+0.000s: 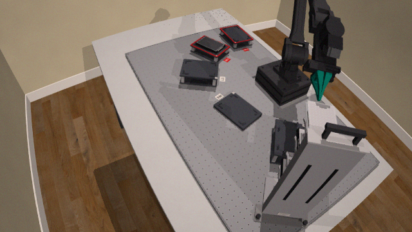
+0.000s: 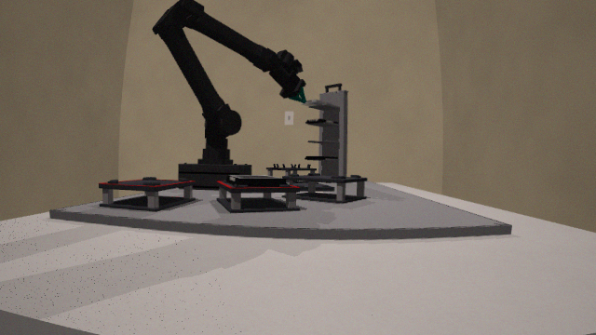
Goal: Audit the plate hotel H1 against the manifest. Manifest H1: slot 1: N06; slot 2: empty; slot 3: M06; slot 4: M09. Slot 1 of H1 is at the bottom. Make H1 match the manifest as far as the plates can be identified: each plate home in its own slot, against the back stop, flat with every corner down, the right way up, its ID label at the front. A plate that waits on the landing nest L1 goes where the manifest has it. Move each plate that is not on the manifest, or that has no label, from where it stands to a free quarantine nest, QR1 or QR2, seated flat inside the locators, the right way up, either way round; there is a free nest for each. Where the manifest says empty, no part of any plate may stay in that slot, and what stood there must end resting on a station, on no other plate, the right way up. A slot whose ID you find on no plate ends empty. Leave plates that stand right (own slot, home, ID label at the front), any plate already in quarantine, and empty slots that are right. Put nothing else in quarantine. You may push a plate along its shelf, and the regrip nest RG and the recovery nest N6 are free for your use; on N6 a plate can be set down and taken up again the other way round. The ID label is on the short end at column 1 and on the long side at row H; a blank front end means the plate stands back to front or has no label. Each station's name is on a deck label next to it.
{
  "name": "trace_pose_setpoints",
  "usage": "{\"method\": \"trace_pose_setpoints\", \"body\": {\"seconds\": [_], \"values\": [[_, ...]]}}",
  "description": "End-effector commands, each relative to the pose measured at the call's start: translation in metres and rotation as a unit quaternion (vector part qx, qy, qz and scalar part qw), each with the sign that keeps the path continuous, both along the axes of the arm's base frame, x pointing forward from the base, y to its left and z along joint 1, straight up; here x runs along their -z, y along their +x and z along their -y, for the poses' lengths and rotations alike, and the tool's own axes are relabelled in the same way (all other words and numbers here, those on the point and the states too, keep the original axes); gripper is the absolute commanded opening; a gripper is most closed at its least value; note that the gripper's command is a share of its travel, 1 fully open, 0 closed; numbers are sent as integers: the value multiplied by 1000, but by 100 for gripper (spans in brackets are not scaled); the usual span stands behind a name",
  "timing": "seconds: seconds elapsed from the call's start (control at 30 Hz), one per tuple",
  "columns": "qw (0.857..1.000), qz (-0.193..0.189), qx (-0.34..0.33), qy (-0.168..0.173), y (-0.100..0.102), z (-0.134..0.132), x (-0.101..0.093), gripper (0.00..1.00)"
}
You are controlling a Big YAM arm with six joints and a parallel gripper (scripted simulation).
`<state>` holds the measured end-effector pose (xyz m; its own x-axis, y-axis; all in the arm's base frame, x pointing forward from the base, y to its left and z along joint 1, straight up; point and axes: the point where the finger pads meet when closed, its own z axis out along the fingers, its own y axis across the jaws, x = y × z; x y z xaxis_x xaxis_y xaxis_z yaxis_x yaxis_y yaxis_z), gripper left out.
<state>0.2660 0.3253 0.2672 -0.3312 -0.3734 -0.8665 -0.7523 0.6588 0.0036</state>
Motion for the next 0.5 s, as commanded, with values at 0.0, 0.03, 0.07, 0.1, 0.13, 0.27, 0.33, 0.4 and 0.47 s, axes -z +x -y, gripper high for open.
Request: {"method": "trace_pose_setpoints", "body": {"seconds": [0.0, 0.03, 0.07, 0.1, 0.13, 0.27, 0.33, 0.4, 0.47], "values": [[999, 31, 0, 33, 14, -12, -47, 0], [999, 33, 0, 35, 15, -13, -49, 0], [999, 33, 0, 35, 15, -13, -49, 0], [999, 29, 0, 30, 15, -12, -41, 0], [999, 26, 0, 26, 14, -11, -35, 0], [999, 33, 0, 35, 18, -17, -49, 0], [999, 26, 0, 27, 17, -15, -36, 0], [999, 29, 0, 30, 19, -17, -44, 0], [999, 33, 0, 35, 21, -20, -49, 0]]}}
